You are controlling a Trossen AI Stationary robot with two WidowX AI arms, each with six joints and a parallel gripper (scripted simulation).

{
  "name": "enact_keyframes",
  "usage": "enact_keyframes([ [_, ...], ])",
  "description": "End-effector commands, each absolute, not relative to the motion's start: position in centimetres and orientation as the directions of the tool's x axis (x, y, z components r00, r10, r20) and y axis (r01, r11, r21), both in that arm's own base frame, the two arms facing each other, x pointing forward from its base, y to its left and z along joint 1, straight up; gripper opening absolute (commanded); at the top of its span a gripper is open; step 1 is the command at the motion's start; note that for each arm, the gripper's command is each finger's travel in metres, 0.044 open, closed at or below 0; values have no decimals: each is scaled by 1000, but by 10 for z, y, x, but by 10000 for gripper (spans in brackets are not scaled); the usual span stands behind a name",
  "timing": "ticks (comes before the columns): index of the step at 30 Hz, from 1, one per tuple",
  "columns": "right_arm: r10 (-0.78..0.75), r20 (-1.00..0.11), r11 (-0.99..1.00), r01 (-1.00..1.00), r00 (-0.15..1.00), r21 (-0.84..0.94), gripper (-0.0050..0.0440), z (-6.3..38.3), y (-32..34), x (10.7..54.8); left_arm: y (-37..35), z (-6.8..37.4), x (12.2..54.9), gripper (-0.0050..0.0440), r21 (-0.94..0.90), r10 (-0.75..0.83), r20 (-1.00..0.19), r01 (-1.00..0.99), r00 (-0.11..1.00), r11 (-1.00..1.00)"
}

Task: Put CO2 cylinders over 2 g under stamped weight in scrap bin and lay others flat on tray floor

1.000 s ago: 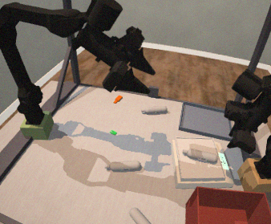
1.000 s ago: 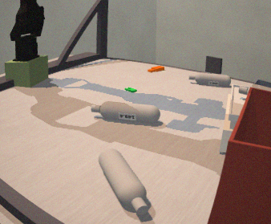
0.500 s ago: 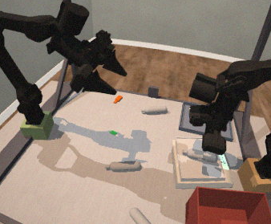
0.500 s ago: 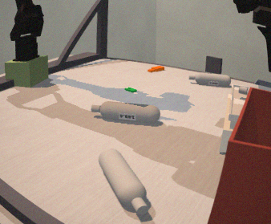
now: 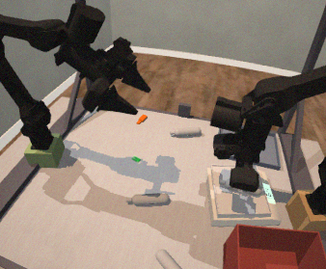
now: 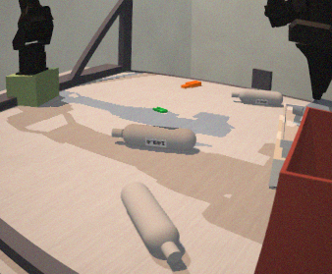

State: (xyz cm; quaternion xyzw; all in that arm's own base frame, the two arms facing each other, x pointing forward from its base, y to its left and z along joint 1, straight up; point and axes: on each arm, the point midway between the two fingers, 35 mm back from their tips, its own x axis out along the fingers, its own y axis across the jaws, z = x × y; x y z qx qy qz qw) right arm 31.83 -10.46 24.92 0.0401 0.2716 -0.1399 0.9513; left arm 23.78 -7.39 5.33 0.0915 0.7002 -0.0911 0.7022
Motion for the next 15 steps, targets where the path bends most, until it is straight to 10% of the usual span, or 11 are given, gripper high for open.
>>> enact_keyframes([
  [1,-247,-515,958,287,821,-1,440,255,-105,318,-74,49,238,254,-2,-2,-1000,260,3,966],
  [15,-247,-515,958,287,821,-1,440,255,-105,318,-74,30,238,254,-1,-2,-1000,260,3,966],
])
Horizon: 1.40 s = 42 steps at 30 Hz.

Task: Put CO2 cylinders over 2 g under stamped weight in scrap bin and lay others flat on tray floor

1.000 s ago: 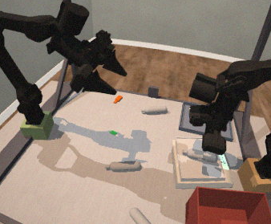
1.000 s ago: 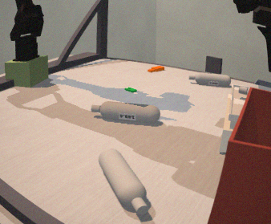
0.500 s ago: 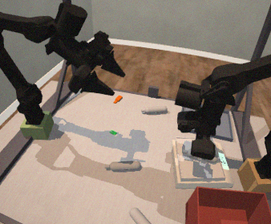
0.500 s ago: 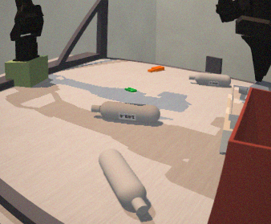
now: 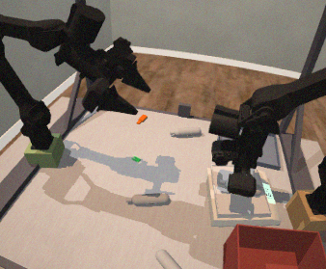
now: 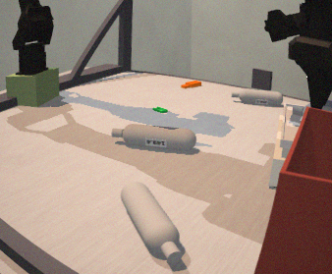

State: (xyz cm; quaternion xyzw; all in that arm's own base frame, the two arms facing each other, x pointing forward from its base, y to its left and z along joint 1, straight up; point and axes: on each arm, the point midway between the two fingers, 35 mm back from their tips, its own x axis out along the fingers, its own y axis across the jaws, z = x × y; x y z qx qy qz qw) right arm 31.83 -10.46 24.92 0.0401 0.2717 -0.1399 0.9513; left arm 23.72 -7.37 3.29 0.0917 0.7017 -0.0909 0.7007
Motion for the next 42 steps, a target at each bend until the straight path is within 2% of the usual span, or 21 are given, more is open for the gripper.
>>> enact_keyframes([
  [1,-247,-515,958,287,821,-1,440,255,-105,318,-74,30,238,254,-1,-2,-1000,260,3,966],
  [10,-247,-515,958,287,821,-1,440,255,-105,318,-74,20,238,254,-1,-2,-1000,260,3,966],
  [12,-247,-515,958,287,821,-1,440,255,-105,318,-74,21,239,214,-2,-4,-1000,260,7,966],
  [13,-247,-515,958,287,821,-1,440,255,-105,318,-75,22,240,214,-2,-6,-1000,260,14,966],
  [14,-247,-515,958,287,821,-1,440,255,-105,318,-75,23,241,194,-2,-6,-1000,260,15,966],
  [18,-247,-515,958,287,821,-1,440,255,-105,318,-75,25,242,194,-1,-7,-1000,258,22,966],
  [19,-247,-515,958,287,821,-1,440,255,-105,318,-75,25,242,174,-1,-7,-1000,258,22,966],
  [21,-247,-515,958,287,821,-1,440,255,-105,318,-75,25,242,174,-1,-7,-1000,258,22,966],
  [22,-247,-515,958,287,821,-1,440,255,-105,318,-75,25,242,154,-1,-7,-1000,258,22,966],
  [24,-247,-515,958,287,821,-1,440,255,-105,318,-75,25,242,154,-1,-7,-1000,258,22,966],
  [25,-247,-515,958,287,821,-1,440,255,-105,318,-75,25,242,134,-1,-7,-1000,258,22,966],
  [35,-247,-515,958,287,821,-1,440,255,-105,318,-75,25,242,94,-1,-7,-1000,258,22,966],
  [39,-247,-515,958,287,821,-1,440,255,-105,318,-76,38,245,0,-2,-12,-999,260,40,966],
  [42,-247,-515,958,287,821,-1,440,255,-105,318,-76,55,245,-1,-2,-12,-999,260,40,966],
])
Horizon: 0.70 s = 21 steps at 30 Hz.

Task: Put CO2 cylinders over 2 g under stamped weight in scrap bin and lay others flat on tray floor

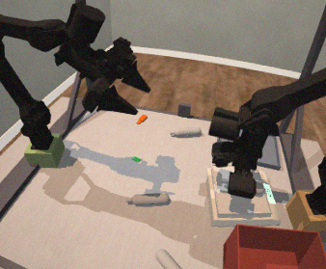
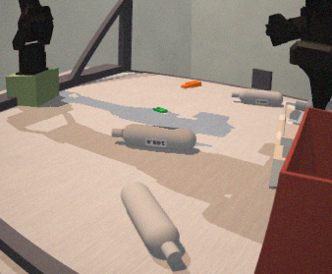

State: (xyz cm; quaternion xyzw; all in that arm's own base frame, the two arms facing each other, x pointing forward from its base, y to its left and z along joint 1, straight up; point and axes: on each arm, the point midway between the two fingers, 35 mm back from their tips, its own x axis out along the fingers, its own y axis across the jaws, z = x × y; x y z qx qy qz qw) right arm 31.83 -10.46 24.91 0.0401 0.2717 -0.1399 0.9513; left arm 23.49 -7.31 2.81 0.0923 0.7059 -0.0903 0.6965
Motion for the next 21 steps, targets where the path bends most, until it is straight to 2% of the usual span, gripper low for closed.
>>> enact_keyframes([
  [1,-247,-515,958,287,821,-1,440,255,-105,318,-76,61,245,-2,-2,-13,-999,260,40,966],
  [5,-247,-515,958,287,821,-1,440,255,-105,318,-76,80,244,-3,-2,-13,-999,260,41,966],
  [12,-237,-521,961,278,820,0,440,252,-103,322,-82,77,246,-12,3,-7,-999,249,36,968],
  [17,-174,-508,980,201,843,-2,440,253,-82,354,-119,81,257,-50,-2,-22,-996,222,85,975],
  [21,-76,-506,996,88,859,0,440,242,-43,397,-180,74,255,-50,-18,-37,-996,222,82,975],
])
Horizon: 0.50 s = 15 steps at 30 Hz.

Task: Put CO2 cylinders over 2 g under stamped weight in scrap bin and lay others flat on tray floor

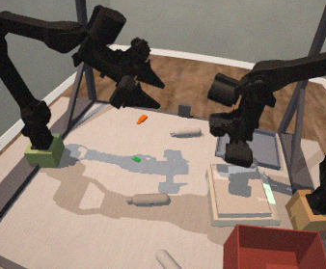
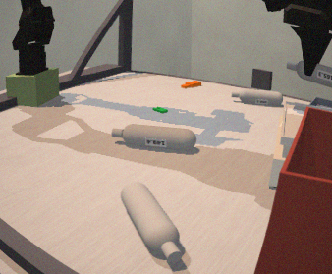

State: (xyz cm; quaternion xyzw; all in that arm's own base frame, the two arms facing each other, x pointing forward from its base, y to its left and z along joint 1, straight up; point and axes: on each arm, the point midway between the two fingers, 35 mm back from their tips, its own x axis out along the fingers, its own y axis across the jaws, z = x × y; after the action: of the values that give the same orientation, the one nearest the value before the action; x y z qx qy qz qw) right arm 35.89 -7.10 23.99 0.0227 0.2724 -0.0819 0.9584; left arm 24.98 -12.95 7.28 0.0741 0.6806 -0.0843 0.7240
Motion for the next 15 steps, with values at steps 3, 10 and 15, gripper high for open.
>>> enact_keyframes([
  [3,-6,-505,1000,6,863,-1,440,231,-11,423,-227,66,242,-50,-30,-46,-997,228,68,973],
  [10,85,-504,995,-98,860,0,440,215,35,451,-297,48,205,-50,-34,-46,-998,239,43,970],
  [15,136,-503,987,-158,853,0,440,203,66,465,-349,29,158,-50,-32,-40,-999,249,25,968],
])
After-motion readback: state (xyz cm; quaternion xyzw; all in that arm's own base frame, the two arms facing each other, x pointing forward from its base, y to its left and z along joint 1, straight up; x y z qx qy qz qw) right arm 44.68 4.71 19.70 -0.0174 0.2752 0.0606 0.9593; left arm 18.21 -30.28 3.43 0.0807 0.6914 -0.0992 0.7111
